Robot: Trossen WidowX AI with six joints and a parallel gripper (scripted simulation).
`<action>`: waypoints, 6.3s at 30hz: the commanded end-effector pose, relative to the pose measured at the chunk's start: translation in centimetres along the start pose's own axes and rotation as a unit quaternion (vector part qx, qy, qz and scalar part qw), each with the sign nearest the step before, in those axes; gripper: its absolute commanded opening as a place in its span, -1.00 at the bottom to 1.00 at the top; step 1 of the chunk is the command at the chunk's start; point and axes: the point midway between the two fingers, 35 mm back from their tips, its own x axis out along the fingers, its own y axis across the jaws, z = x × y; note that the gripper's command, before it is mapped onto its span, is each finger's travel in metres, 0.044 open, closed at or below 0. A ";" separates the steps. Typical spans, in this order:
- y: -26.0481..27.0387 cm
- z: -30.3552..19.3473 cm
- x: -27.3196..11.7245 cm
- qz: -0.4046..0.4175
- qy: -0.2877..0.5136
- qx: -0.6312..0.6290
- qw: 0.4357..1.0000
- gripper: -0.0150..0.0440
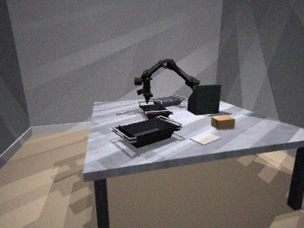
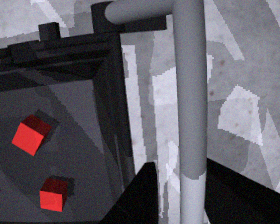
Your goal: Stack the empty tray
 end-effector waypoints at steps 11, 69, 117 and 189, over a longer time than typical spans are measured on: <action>5.3 0.0 1.6 0.014 -0.002 -0.008 1.000 -0.20; 5.2 -0.1 -1.8 0.018 0.000 -0.011 1.000 -0.49; 5.2 -0.1 -1.8 0.018 0.000 -0.011 1.000 -0.14; -11.1 -27.2 -0.8 0.000 0.007 0.983 0.182 1.00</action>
